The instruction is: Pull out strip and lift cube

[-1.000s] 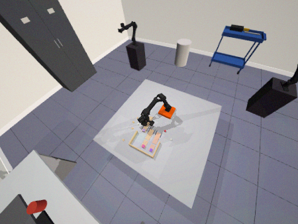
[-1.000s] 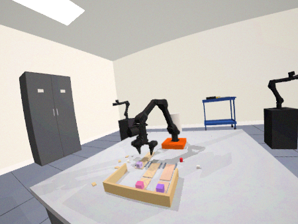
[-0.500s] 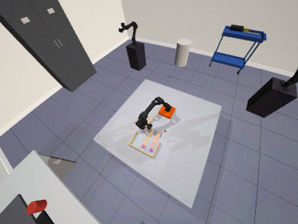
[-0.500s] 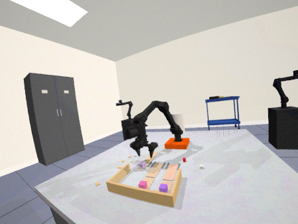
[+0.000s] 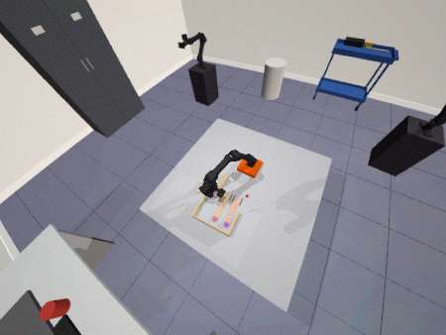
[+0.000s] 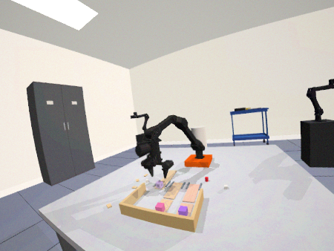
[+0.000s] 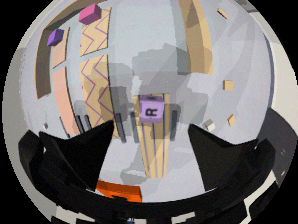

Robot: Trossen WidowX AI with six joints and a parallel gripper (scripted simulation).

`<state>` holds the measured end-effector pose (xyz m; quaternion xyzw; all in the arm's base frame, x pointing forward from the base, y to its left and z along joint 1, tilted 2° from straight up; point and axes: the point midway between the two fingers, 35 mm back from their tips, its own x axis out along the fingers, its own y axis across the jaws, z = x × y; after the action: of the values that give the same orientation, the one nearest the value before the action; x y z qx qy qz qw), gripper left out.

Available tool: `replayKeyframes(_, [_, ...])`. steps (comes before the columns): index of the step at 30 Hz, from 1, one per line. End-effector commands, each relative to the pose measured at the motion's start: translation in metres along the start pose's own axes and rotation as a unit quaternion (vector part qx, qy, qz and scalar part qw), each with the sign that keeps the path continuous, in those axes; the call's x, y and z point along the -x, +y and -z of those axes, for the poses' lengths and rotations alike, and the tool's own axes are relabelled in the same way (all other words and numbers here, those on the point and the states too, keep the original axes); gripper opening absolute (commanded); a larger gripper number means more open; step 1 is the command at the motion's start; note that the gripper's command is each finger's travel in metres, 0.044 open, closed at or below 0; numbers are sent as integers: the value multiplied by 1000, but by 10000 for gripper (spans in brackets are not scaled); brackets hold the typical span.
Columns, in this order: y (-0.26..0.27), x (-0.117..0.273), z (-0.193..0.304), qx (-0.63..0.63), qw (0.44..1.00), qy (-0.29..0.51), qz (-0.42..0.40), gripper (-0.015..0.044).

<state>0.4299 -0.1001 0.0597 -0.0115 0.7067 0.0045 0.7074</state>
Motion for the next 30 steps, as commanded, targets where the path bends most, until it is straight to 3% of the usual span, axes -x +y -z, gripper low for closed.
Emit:
replayKeyframes(1, [0, 1, -4, -4, 1000, -4, -1, 335])
replayKeyframes(5, [0, -6, -4, -4, 1000, -4, -1, 250])
replayKeyframes(30, [0, -47, -4, -4, 1000, -4, -1, 250])
